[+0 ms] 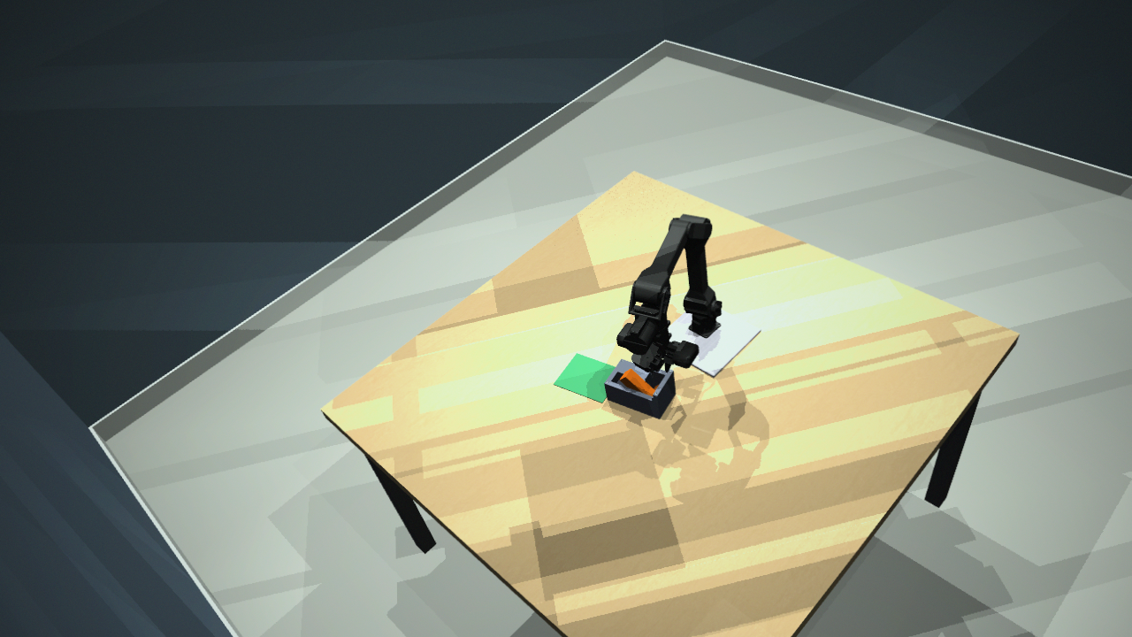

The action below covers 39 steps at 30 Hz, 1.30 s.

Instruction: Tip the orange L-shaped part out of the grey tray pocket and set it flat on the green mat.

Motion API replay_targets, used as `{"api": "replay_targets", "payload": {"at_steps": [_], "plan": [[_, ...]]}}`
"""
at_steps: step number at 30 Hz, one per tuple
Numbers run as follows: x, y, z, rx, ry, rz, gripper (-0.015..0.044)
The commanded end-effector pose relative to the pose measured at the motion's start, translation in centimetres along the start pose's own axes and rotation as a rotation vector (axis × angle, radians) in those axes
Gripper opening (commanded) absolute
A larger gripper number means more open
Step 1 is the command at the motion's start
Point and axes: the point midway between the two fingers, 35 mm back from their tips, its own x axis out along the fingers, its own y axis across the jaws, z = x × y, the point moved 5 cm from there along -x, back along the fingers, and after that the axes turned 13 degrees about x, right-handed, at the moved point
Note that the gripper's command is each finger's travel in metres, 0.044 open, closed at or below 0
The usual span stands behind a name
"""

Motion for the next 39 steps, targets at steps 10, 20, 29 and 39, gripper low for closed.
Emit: {"api": "replay_targets", "payload": {"at_steps": [10,20,29,39], "plan": [[0.0,-0.2,0.1,0.054,-0.001,0.000,0.0233],[-0.3,-4.8,2.1,1.050,-0.004,-0.005,0.0280],[-0.4,-7.3,2.9,1.566,-0.007,-0.007,0.0280],[-0.3,-7.3,2.9,1.566,-0.007,-0.007,0.0280]]}}
